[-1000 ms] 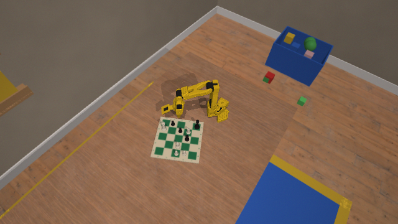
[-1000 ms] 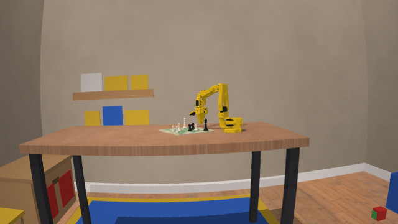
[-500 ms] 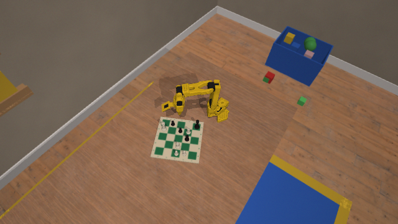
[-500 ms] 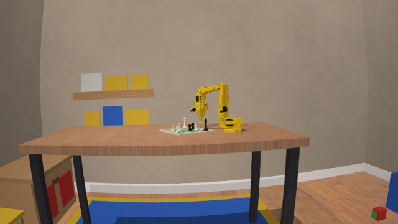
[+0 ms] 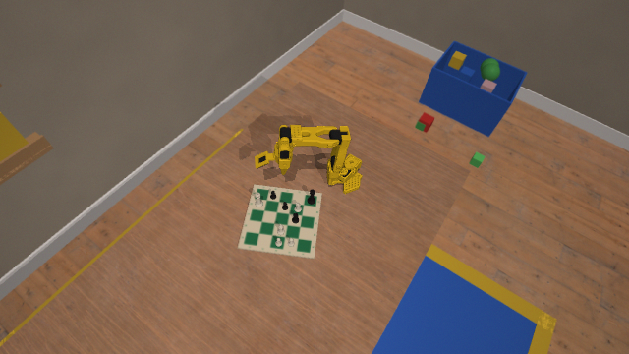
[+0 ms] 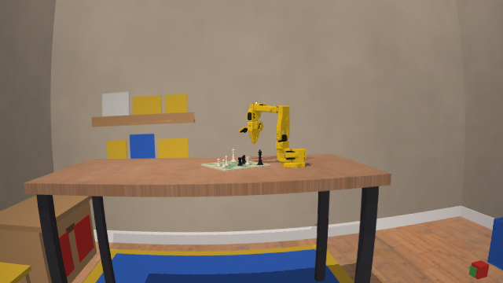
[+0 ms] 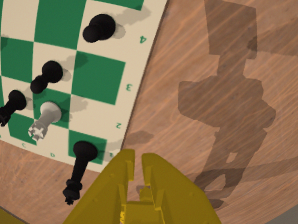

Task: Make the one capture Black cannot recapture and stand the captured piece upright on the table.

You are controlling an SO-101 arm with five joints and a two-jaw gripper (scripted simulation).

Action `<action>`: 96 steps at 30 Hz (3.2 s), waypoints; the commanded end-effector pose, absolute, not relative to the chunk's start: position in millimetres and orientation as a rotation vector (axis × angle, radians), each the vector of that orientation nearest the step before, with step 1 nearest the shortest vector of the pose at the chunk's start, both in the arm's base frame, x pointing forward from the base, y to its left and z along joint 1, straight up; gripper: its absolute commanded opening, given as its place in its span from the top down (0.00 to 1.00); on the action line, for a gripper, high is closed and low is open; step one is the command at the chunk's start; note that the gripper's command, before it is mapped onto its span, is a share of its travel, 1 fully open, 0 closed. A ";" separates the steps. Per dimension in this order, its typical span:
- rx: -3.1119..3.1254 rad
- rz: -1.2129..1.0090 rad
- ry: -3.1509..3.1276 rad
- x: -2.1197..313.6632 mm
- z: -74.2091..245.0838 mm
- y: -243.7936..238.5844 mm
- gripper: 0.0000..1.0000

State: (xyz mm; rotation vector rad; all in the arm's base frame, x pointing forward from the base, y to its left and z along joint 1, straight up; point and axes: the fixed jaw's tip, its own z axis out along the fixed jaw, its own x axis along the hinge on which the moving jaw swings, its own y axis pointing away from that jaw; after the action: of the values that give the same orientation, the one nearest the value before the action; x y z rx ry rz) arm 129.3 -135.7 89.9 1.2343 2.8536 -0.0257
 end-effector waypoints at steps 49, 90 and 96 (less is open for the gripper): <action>0.868 -0.244 2.466 178.7 91.4 -133.9 0.91; 0.869 -0.244 2.467 179.7 26.8 -134.7 0.91; 0.869 -0.244 2.467 179.7 20.5 -134.7 0.91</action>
State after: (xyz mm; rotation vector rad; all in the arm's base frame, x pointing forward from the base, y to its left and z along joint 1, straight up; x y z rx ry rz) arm 179.9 -137.3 26.4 0.8649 2.4588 -0.2547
